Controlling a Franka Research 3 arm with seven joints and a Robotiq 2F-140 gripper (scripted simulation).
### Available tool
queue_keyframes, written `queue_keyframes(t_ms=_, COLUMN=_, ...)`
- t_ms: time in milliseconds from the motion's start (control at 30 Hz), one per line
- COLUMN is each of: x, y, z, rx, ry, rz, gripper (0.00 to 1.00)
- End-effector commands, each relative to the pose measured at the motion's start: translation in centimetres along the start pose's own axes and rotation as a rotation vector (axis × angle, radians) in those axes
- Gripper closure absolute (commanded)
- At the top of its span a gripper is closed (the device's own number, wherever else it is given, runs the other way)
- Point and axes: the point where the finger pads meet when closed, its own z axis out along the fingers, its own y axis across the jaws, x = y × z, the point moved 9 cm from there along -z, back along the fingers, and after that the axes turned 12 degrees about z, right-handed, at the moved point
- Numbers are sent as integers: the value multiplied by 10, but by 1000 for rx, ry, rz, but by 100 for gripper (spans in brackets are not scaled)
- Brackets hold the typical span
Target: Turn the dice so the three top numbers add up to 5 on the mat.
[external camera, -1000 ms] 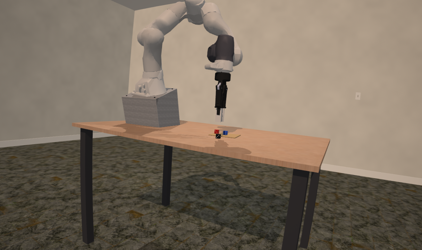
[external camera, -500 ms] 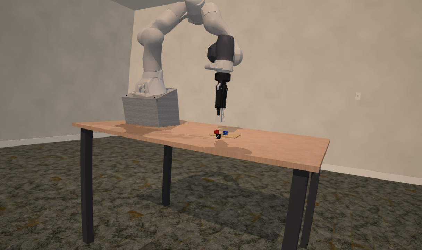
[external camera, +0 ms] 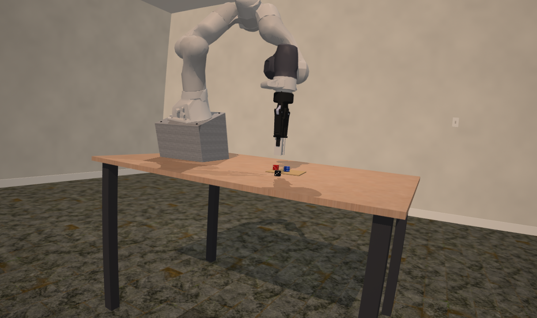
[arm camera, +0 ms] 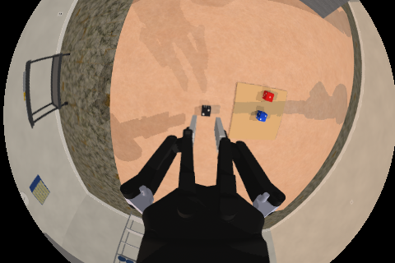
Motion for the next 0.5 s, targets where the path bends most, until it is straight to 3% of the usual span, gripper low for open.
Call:
queue_keyframes(t_ms=0, x=0, y=0, z=1, rx=-1, ry=1, rz=6, gripper=79)
queue_keyframes(t_ms=467, x=0, y=0, z=12, rx=-1, ry=1, rz=6, gripper=79)
